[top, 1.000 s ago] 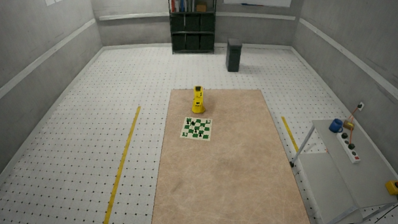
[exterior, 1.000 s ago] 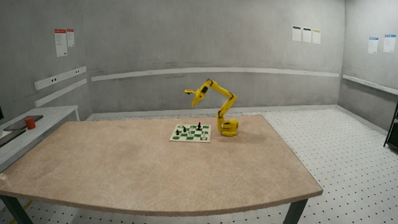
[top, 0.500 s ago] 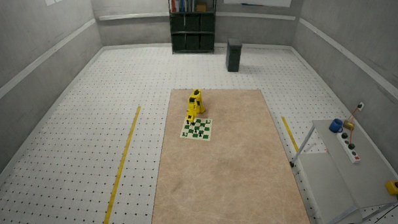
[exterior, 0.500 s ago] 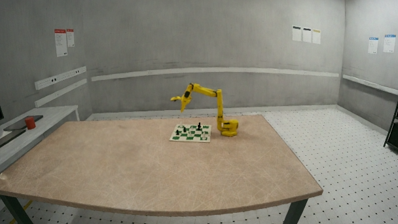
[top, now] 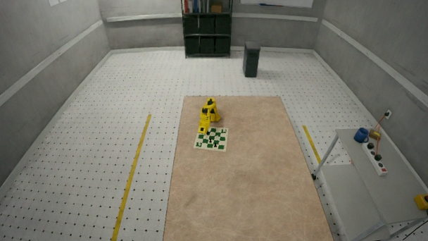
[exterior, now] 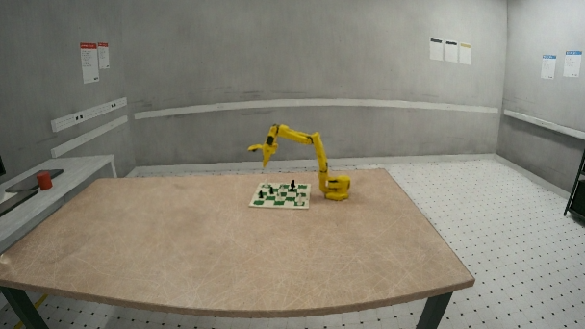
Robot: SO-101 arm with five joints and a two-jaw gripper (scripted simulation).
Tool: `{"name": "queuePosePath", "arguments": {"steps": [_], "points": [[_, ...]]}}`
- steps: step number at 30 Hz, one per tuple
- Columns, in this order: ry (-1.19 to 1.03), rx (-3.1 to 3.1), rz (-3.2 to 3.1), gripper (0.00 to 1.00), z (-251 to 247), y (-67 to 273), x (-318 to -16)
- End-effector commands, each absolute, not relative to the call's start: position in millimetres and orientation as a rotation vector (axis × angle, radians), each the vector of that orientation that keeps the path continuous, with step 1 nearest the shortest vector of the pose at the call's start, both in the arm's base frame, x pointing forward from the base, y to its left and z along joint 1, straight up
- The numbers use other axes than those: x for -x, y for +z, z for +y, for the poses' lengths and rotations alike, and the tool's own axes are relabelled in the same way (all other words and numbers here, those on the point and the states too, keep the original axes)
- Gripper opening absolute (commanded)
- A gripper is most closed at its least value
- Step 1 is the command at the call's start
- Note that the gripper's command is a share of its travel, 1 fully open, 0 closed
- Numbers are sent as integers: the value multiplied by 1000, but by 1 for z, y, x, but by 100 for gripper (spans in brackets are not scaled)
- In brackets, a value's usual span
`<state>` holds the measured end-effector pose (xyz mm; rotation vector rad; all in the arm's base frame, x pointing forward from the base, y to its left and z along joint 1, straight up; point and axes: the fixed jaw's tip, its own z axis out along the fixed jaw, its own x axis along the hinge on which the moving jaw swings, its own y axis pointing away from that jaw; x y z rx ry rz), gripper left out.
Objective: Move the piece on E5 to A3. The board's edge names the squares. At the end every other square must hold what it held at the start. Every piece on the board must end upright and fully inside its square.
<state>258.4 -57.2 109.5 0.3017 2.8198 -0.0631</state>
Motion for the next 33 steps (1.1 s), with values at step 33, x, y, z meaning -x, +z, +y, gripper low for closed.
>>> {"name": "queuePosePath", "arguments": {"steps": [33], "points": [[-61,-331,2833,0,-60,101,-254]]}}
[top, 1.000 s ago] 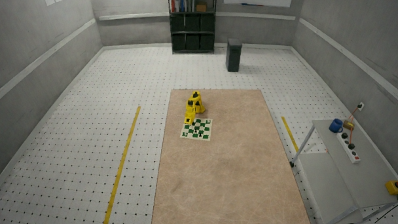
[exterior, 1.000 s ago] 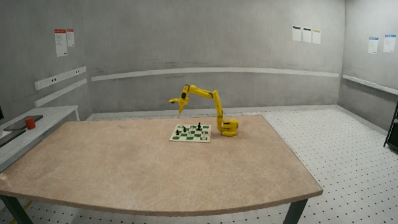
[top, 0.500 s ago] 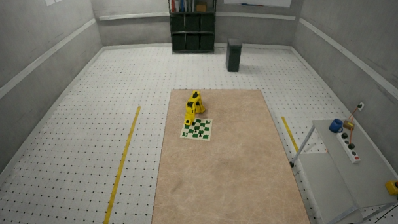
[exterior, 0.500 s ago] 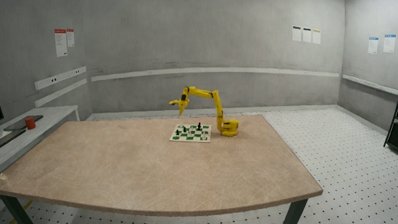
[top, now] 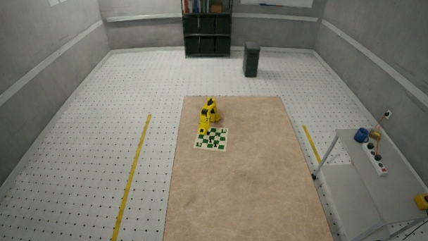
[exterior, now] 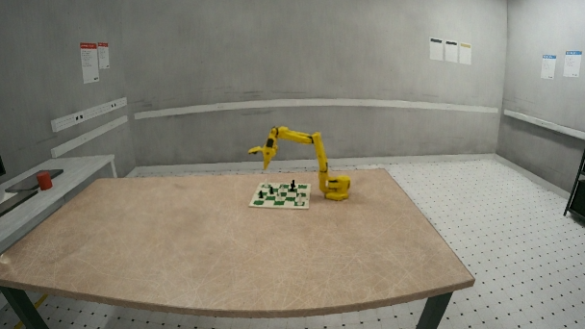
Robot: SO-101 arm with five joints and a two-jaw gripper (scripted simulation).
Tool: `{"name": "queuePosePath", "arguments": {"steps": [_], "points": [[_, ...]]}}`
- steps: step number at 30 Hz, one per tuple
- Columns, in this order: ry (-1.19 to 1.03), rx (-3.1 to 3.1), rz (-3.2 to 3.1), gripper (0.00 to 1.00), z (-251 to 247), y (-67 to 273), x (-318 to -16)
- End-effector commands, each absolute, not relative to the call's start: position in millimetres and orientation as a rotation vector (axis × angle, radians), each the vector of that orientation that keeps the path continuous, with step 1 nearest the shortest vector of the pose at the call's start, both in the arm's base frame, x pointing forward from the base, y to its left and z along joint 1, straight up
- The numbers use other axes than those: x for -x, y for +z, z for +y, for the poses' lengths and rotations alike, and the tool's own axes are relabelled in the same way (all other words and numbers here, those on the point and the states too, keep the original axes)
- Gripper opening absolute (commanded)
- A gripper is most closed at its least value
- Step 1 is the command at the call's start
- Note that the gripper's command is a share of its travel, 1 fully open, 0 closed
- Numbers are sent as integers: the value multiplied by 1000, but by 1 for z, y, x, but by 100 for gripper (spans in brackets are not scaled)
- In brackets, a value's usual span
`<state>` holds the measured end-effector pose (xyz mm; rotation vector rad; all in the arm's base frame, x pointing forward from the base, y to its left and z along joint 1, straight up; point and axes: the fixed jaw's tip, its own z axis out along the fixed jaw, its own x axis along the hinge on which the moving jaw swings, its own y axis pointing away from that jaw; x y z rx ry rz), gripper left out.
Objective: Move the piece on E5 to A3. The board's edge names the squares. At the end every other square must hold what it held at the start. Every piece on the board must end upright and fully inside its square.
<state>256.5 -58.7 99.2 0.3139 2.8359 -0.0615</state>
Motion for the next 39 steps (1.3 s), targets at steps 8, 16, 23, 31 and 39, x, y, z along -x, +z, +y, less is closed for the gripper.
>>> {"name": "queuePosePath", "arguments": {"steps": [8,16,23,31,39], "points": [[-61,-331,2833,0,-60,94,-255],[-61,-331,2833,0,-60,77,-255],[-61,-331,2833,0,-61,52,-256],[-61,-331,2833,0,-61,37,-256],[-61,-332,2833,0,-61,31,-256]]}}
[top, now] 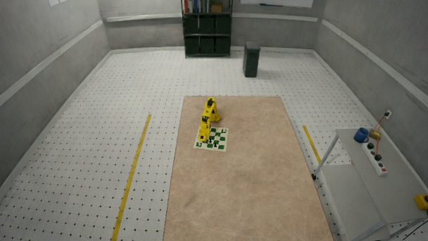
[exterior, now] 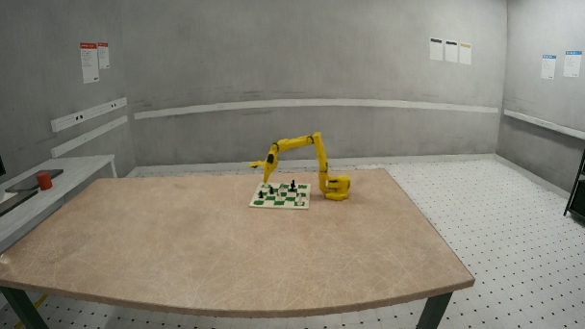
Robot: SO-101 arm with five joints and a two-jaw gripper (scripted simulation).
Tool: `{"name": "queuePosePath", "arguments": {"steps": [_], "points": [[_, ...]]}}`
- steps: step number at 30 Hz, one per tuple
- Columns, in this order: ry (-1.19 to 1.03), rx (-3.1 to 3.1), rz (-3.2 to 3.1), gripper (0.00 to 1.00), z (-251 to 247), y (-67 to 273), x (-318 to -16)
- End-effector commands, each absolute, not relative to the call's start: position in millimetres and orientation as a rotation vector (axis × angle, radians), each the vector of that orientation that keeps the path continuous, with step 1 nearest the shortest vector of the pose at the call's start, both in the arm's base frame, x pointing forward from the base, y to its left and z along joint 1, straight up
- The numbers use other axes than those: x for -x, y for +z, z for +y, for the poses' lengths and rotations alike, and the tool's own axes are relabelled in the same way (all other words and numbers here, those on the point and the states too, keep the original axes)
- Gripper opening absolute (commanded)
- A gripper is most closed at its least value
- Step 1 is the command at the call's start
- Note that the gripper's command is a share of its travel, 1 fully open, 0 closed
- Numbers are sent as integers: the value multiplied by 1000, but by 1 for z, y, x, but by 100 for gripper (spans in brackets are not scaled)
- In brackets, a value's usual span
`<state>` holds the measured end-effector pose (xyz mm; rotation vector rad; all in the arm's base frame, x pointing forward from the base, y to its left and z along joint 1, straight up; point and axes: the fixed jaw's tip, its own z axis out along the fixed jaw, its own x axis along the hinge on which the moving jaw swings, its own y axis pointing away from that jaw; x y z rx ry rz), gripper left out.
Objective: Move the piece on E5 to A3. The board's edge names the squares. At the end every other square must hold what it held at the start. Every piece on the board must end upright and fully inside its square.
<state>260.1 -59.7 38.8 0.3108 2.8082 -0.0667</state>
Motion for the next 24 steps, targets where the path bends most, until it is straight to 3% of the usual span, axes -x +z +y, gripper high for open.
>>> {"name": "queuePosePath", "arguments": {"steps": [1,24], "points": [[-61,-332,2833,0,-61,31,-256],[-61,-331,2834,0,-59,23,-252]]}}
